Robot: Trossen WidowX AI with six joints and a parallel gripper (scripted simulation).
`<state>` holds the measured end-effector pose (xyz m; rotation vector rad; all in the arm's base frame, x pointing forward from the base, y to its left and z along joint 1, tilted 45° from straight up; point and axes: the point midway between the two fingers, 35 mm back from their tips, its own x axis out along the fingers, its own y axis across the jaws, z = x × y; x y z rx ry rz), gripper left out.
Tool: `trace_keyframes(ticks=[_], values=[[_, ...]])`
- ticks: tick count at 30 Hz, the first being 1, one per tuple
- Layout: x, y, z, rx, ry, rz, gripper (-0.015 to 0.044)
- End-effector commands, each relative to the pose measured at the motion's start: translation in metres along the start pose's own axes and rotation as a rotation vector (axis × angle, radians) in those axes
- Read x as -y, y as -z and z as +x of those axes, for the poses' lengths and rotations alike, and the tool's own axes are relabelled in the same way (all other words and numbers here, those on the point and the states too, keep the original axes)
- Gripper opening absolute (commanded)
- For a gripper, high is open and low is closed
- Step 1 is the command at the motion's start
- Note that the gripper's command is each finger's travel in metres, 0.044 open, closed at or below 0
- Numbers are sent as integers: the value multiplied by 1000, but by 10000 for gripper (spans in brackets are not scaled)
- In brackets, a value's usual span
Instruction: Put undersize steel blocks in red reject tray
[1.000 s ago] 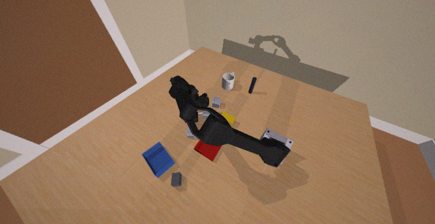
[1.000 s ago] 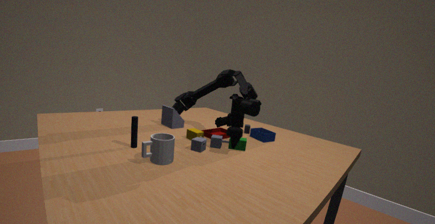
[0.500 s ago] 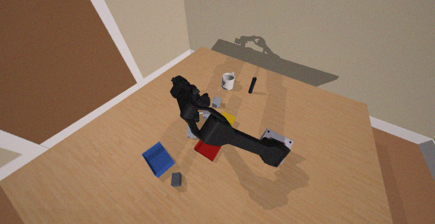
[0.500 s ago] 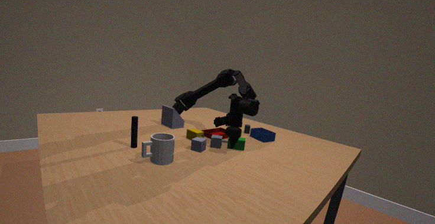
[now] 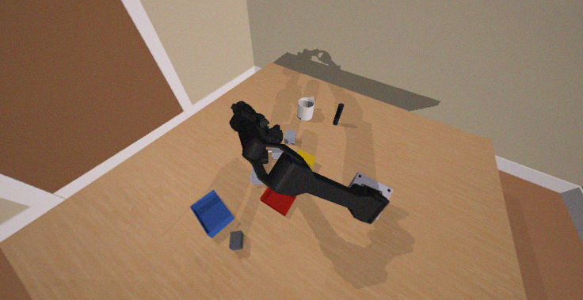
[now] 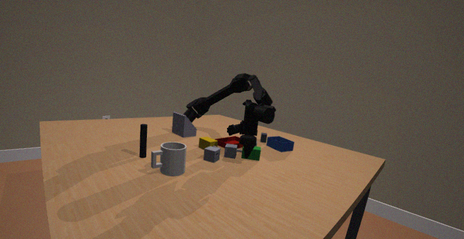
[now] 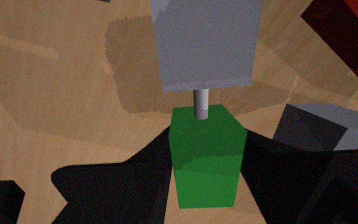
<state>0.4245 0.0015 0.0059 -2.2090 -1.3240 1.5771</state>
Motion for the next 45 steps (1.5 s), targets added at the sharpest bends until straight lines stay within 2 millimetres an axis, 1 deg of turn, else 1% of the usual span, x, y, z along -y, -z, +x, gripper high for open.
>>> trace_keyframes(ticks=[1,3,9,18,25,32,45], values=[[-2,-1,-2,-3,-5,0,0],[0,0,0,0,0,0,0],[0,1,0,-1,-1,0,0],[-1,9,-2,-3,-5,0,0],[-1,11,-2,-3,-5,0,0],[-1,17,-2,-4,-5,-1,0],[0,20,-2,-5,-5,-1,0]])
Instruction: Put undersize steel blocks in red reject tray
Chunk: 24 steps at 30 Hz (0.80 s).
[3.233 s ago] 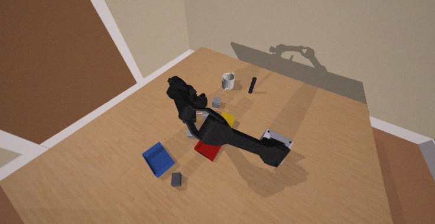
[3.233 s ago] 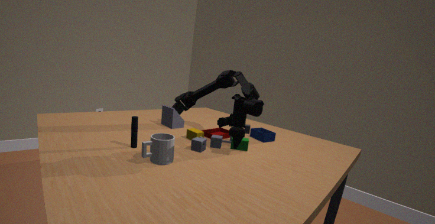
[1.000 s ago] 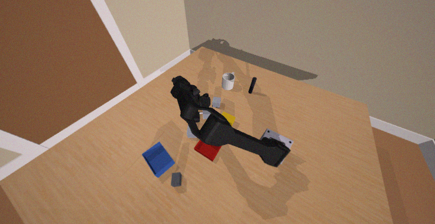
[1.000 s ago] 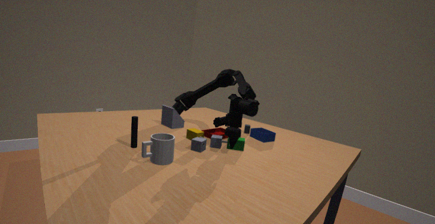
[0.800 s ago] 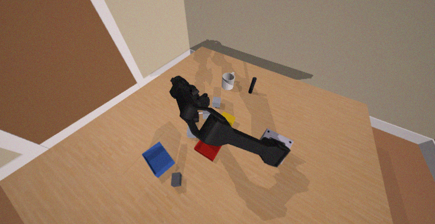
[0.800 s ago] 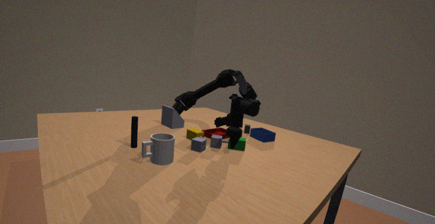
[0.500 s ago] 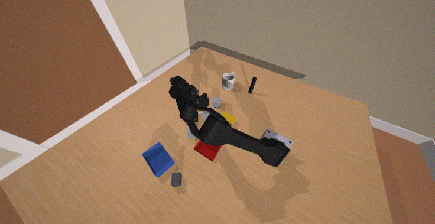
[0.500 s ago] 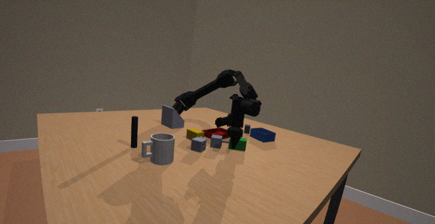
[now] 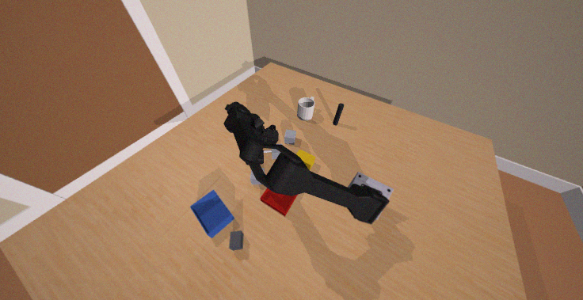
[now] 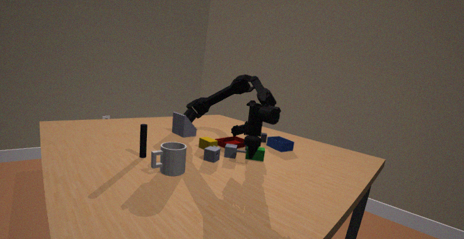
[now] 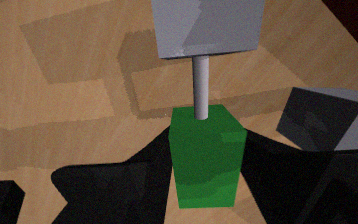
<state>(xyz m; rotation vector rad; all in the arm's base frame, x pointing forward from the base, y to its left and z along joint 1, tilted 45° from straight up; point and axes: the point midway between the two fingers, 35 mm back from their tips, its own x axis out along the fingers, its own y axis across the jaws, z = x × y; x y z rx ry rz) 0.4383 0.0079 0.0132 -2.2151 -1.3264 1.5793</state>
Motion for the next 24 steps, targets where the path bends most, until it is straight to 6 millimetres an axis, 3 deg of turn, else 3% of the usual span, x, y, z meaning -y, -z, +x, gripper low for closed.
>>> trace_keyframes(ticks=[1,24], values=[[0,4,-2,-7,-1,4,0],[0,17,-3,-8,-1,3,0]])
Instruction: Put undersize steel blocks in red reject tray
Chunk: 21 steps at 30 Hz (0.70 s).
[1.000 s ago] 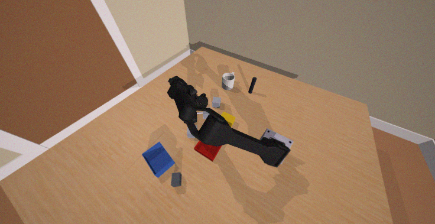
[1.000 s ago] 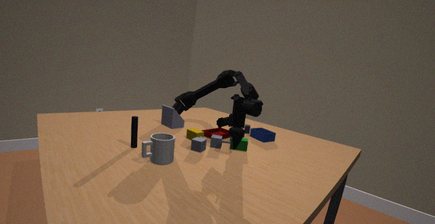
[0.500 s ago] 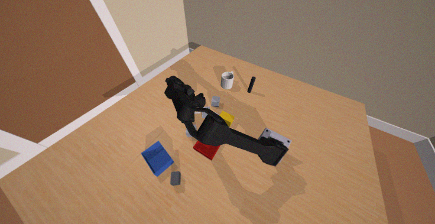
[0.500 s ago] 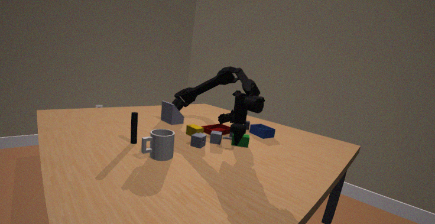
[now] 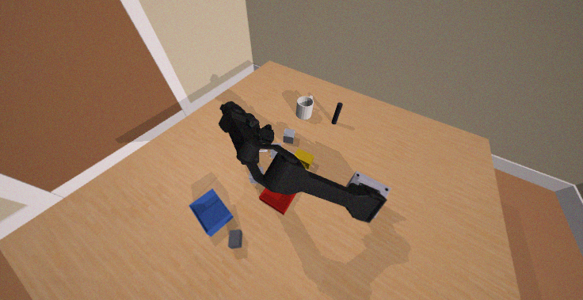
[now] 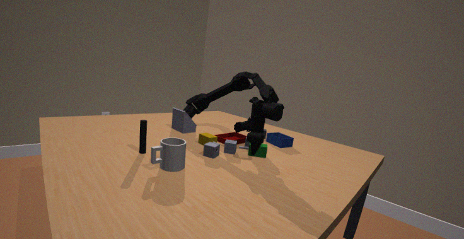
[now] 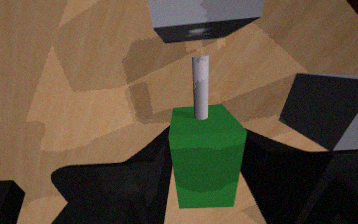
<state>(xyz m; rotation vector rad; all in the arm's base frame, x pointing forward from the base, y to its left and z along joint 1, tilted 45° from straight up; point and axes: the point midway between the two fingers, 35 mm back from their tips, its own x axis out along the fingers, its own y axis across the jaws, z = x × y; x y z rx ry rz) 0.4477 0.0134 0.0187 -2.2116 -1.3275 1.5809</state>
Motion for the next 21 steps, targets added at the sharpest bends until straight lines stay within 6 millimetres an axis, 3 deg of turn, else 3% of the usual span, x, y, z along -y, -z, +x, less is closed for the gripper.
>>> trace_keyframes(ticks=[1,5,9,21], values=[[0,5,-4,-9,-3,2,0],[0,5,-6,-9,-3,2,0],[2,2,-34,-1,0,-4,0],[4,3,-32,4,12,3,0]])
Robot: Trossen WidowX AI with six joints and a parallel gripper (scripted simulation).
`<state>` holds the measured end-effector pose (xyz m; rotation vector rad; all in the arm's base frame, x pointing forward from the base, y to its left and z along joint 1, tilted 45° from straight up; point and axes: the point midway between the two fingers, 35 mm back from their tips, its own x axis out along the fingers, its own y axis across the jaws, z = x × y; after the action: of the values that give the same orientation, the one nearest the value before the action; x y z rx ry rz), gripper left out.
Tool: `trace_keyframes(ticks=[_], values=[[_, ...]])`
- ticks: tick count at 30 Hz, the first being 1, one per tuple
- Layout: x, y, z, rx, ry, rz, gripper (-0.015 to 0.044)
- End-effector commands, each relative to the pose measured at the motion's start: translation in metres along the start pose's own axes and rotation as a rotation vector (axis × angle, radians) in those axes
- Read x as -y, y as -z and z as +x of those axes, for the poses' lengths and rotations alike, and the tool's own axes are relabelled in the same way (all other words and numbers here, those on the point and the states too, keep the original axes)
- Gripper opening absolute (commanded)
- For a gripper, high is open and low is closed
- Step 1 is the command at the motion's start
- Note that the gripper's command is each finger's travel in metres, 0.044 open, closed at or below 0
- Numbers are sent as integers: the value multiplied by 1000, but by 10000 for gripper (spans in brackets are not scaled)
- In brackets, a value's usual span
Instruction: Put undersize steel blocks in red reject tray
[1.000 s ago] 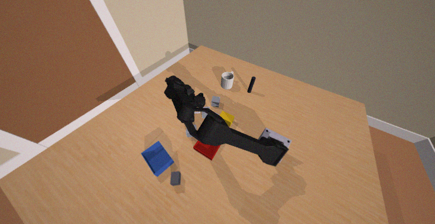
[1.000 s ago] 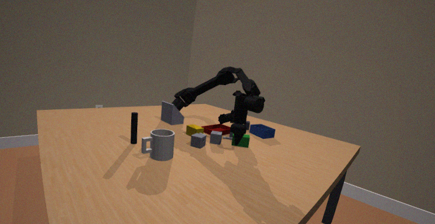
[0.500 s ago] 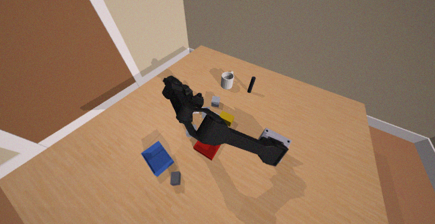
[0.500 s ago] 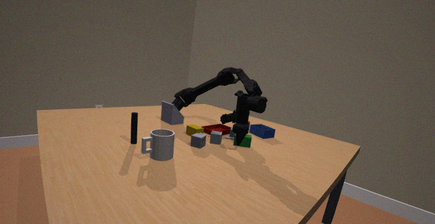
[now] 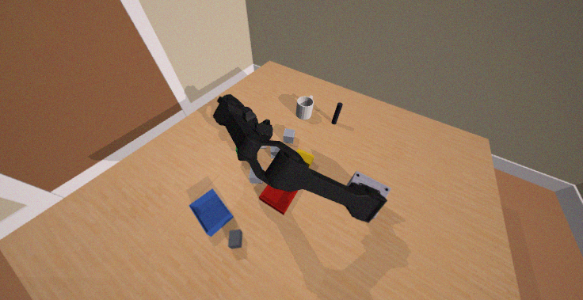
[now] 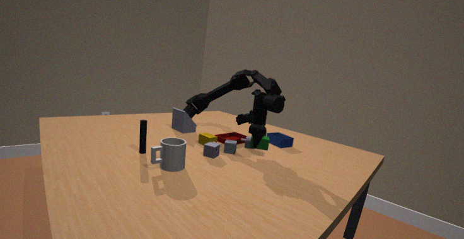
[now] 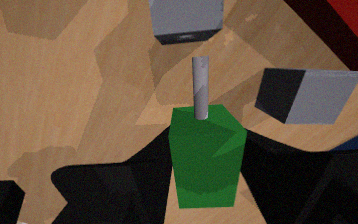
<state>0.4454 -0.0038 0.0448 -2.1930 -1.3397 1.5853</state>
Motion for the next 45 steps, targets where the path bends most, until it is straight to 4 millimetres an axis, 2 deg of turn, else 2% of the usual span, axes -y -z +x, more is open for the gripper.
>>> trace_keyframes(ticks=[1,6,8,12,16,20,35,45], values=[[-1,0,-1,-2,-2,1,0],[1,1,-1,2,1,-2,0],[8,8,-5,1,-1,7,0],[57,47,-29,-3,-11,63,0],[92,68,-43,-8,-14,93,0],[94,69,-44,-8,-14,95,0],[93,72,-10,-10,-13,99,0],[93,74,5,-11,-12,99,0]])
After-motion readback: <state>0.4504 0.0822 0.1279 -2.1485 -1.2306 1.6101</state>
